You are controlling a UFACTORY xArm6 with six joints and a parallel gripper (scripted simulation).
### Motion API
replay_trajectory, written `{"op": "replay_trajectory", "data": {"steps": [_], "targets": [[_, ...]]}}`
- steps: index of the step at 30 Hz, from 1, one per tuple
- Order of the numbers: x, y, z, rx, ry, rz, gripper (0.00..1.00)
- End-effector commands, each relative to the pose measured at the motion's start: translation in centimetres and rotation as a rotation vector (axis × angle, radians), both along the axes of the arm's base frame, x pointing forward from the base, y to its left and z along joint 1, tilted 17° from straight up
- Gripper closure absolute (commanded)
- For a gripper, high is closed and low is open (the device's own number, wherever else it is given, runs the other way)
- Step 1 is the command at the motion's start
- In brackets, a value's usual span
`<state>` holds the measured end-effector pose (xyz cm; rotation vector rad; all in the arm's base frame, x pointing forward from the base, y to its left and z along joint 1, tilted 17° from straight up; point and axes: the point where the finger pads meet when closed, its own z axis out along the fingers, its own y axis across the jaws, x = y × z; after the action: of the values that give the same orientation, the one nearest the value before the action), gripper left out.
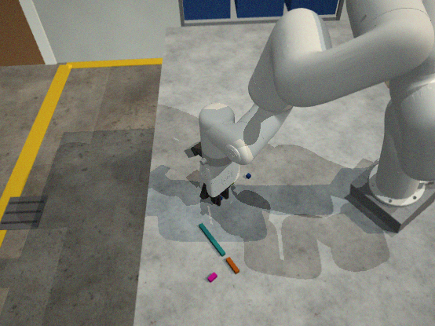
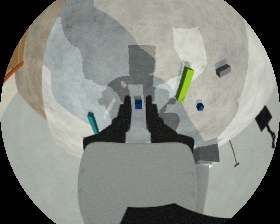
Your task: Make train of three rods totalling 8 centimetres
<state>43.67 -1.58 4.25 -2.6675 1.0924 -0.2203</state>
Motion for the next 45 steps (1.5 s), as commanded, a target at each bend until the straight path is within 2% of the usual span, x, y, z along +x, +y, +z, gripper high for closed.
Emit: {"op": "replay_trajectory", "data": {"steps": [1, 6, 12, 14, 24, 33, 34, 45], "targets": [[0.1, 0.0, 0.1, 0.0, -0.003, 0.0, 0.76], [0.0, -0.1, 0.8, 0.0, -0.003, 0.0, 0.76], [-0.6, -0.6, 3.1, 0.0, -0.003, 0.0, 0.76], [-0.6, -0.6, 3.1, 0.0, -0.003, 0.0, 0.76], [-1.8, -1.4, 7.9, 0.0, -0.003, 0.0, 0.76], [-2.0, -1.6, 8.7, 0.0, -0.003, 0.0, 0.76], [-2.0, -1.6, 8.7, 0.0, -0.003, 0.0, 0.0], [-2.0, -1.6, 8.7, 0.0, -0.003, 0.0, 0.0]]}}
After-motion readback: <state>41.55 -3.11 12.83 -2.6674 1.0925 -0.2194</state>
